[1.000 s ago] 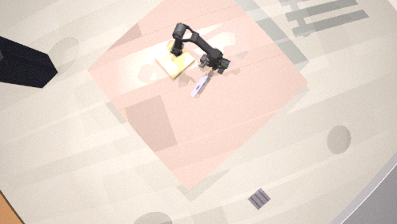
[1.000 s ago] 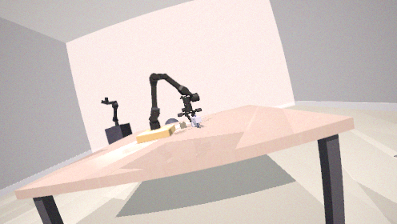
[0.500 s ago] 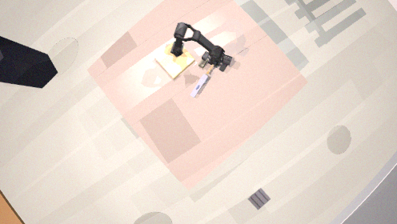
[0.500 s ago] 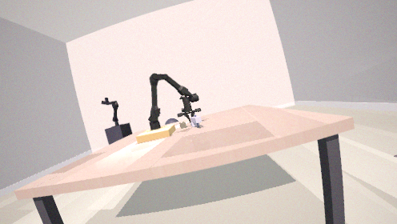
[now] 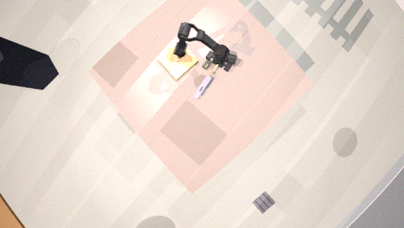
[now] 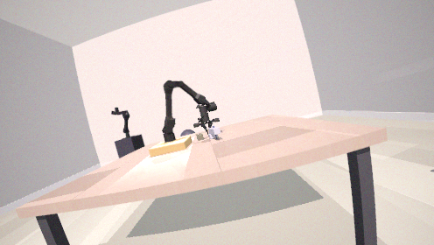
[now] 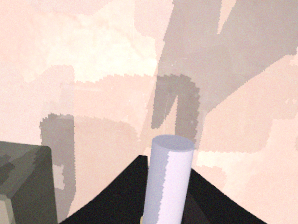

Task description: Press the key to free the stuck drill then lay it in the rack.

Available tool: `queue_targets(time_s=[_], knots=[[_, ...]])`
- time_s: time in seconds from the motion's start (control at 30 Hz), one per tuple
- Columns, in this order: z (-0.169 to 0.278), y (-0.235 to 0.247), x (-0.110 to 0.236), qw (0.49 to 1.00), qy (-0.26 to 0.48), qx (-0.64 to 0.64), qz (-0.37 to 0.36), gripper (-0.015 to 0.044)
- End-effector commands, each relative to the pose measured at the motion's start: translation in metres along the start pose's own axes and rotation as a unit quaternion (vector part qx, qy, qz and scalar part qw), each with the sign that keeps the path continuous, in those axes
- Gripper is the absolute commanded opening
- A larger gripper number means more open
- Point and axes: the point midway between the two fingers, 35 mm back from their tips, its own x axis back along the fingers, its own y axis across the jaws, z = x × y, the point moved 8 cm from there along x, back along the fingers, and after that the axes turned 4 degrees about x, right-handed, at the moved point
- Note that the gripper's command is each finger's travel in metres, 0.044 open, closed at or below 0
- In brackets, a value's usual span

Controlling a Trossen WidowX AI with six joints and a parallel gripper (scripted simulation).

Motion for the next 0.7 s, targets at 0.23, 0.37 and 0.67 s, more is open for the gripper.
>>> queue_targets(time_s=[0.23, 0.37, 0.67], knots=[[-0.0004, 0.0008, 0.0057, 1.0, 0.001, -0.002, 0.002, 0.0], [-0.0006, 0.0011, 0.007, 1.0, 0.001, -0.002, 0.002, 0.0], [-0.0009, 0.0016, 0.01, 1.0, 0.001, -0.002, 0.002, 0.0]])
